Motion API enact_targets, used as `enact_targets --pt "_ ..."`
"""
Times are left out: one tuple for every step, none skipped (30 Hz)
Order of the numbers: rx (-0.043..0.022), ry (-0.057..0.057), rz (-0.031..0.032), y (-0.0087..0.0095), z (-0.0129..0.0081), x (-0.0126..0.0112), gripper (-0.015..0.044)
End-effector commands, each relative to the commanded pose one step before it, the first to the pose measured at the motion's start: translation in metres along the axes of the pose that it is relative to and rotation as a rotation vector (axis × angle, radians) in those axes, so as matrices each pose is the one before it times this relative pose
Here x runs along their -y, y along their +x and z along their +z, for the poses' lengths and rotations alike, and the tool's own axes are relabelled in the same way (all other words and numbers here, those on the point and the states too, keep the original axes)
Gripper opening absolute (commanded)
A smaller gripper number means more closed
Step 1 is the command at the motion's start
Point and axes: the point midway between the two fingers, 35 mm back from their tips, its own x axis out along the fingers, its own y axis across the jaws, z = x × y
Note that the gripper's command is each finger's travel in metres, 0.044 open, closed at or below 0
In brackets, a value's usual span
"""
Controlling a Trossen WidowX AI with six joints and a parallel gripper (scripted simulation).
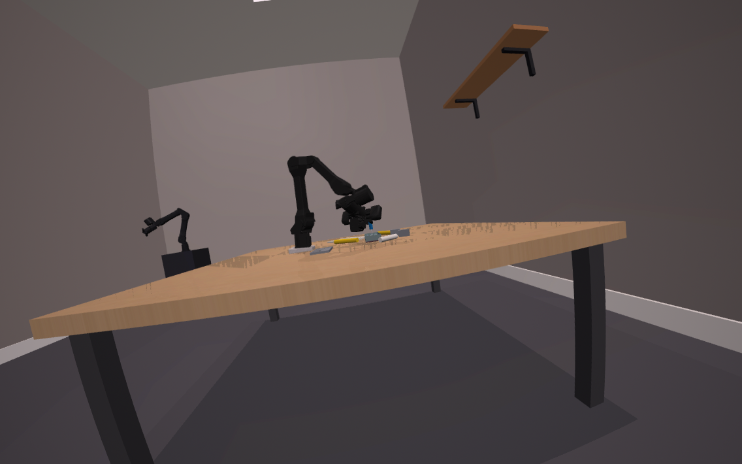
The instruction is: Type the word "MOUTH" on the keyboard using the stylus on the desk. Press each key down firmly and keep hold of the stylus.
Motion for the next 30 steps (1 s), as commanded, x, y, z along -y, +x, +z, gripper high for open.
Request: enact_targets --pt "0.00112 0.0046 -0.00018 0.0013 0.00232 0.00003 0.0081" --pt "0.0 0.0 0.0 0.00026 0.00045 0.0 0.0081" --pt "0.0 0.0 0.0 0.00024 0.00042 0.0 0.0081" --pt "0.0 0.0 0.0 0.00026 0.00046 0.0 0.0081" --pt "0.0 0.0 0.0 0.00021 0.00037 0.0 0.0081" --pt "0.0 0.0 0.0 0.0002 0.00035 0.0 0.0081" --pt "0.0 0.0 0.0 0.0002 0.00035 0.0 0.0081" --pt "0.0 0.0 0.0 0.0002 0.00035 0.0 0.0081" --pt "0.0 0.0 0.0 0.0002 0.00035 0.0 0.0081" --pt "0.0 0.0 0.0 0.0002 0.00035 0.0 0.0081" --pt "0.0 0.0 0.0 0.0002 0.00035 0.0 0.0081" --pt "0.0 0.0 0.0 0.0002 0.00035 0.0 0.0081" --pt "0.0 0.0 0.0 0.0002 0.00035 0.0 0.0081" --pt "0.0 0.0 0.0 0.0002 0.00035 0.0 0.0081" --pt "0.0 0.0 0.0 0.0002 0.00035 0.0 0.0081" --pt "0.0 0.0 0.0 0.0002 0.00035 0.0 0.0081" --pt "0.0 0.0 0.0 0.0002 0.00035 0.0 0.0081" --pt "0.0 0.0 0.0 -0.00022 -0.00039 0.0 0.0081" --pt "0.0 0.0 0.00001 -0.00047 -0.00082 0.0 0.0081" --pt "0.0 0.0 0.0 -0.00031 -0.00054 0.0 0.0081" --pt "0.0 0.0 0.0 0.0 0.0 0.0 0.0081" --pt "0.0 0.0 0.0 0.0 0.0 0.0 0.0081" --pt "0.0 0.0 0.0 0.0 0.0 0.0 0.0081" --pt "0.0 0.0 0.0 0.0 0.0 0.0 0.0081" --pt "0.0 0.0 0.0 0.0 0.0 0.0 0.0081" --pt "0.0 0.0 0.00001 -0.00047 -0.00084 -0.00009 0.0081" --pt "0.0 0.0 0.00001 -0.00097 -0.00174 -0.00018 0.0081" --pt "0.0 0.0 0.00002 -0.0013 -0.00232 -0.0002 0.0081" --pt "0.0 0.0 0.00002 -0.00171 -0.00303 -0.00021 0.0081" --pt "0.0 0.0 0.00002 -0.00221 -0.00389 -0.00018 0.0081"
